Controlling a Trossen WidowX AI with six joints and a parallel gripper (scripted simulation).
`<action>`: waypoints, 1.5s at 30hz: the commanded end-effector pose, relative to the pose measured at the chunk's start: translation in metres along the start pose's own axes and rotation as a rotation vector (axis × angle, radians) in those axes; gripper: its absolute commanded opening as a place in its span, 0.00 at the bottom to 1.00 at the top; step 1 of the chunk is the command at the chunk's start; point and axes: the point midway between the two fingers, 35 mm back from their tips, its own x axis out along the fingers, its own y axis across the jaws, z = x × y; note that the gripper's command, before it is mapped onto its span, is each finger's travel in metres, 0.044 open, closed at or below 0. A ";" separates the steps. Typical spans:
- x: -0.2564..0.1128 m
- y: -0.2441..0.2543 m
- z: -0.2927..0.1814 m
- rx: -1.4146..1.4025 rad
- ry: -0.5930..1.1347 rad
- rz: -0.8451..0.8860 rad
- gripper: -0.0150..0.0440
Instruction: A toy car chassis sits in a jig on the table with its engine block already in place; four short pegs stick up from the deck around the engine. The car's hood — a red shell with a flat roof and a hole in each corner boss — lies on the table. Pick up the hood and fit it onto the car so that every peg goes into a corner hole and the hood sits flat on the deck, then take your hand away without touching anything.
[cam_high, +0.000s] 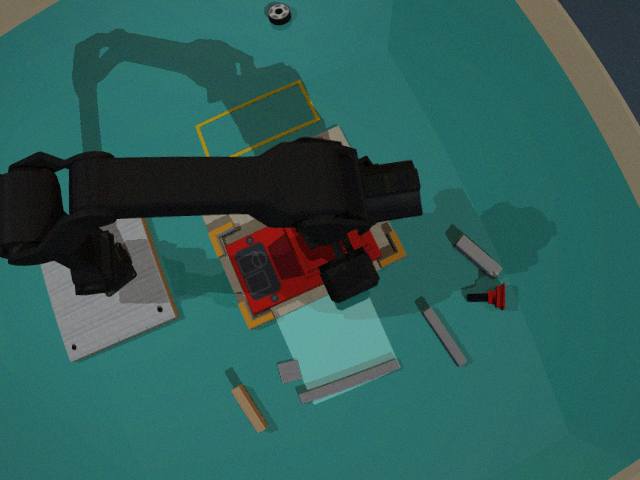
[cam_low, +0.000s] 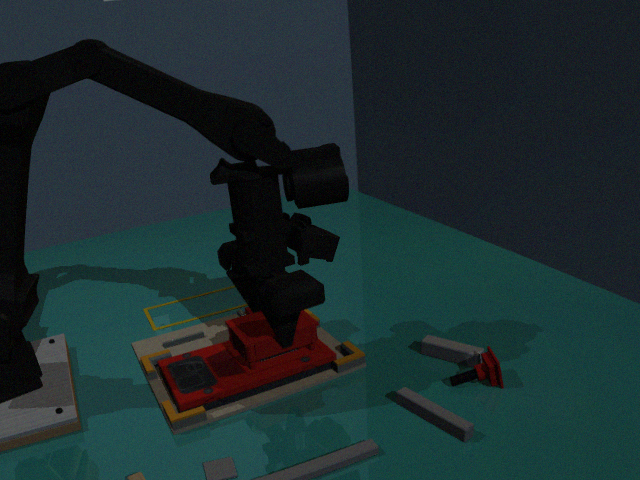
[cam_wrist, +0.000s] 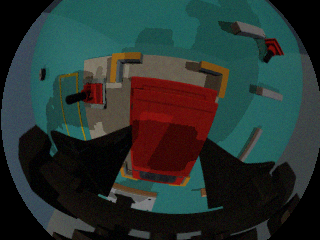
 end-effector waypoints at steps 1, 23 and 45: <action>0.001 0.000 0.000 0.000 0.003 0.001 0.43; -0.039 0.000 0.004 0.000 0.016 -0.002 1.00; -0.067 0.001 0.003 0.000 0.025 -0.005 1.00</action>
